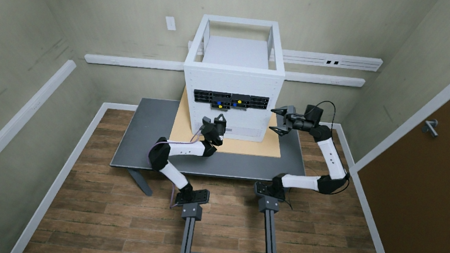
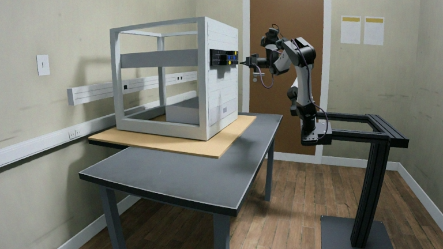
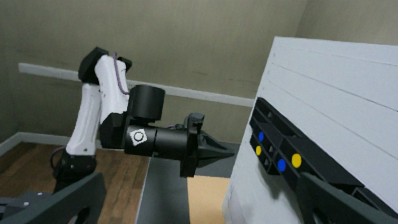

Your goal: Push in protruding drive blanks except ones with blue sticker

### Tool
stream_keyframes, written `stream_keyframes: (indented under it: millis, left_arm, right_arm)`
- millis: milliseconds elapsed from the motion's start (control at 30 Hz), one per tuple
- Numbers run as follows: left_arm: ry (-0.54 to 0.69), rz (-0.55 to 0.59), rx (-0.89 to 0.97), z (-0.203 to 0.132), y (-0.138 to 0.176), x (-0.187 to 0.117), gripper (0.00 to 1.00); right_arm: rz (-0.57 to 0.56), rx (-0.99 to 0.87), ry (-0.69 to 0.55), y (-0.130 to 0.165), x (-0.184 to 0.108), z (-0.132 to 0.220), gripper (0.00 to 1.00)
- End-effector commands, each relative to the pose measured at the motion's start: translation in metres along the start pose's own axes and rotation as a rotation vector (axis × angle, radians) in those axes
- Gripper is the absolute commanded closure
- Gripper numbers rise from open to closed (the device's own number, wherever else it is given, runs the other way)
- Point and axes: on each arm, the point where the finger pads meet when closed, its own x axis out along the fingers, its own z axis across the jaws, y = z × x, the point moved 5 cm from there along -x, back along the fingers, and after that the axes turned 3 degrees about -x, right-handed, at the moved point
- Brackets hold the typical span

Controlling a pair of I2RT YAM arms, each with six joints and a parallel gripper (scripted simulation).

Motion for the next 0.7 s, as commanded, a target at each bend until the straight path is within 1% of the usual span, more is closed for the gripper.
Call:
stream_keyframes:
  millis: [0,267,667]
  left_arm:
    - [0.014,0.000,-0.026,-0.011,0.001,0.017,1.00]
    - [0.016,-0.001,-0.028,-0.010,0.001,0.035,1.00]
    - [0.022,-0.004,-0.034,-0.009,-0.001,0.047,1.00]
  right_arm:
    - [0.034,-0.012,0.023,-0.003,0.001,-0.004,0.00]
    - [0.079,-0.011,0.045,-0.001,0.005,-0.006,0.00]
    - [0.140,0.007,0.098,0.006,0.005,-0.012,0.00]
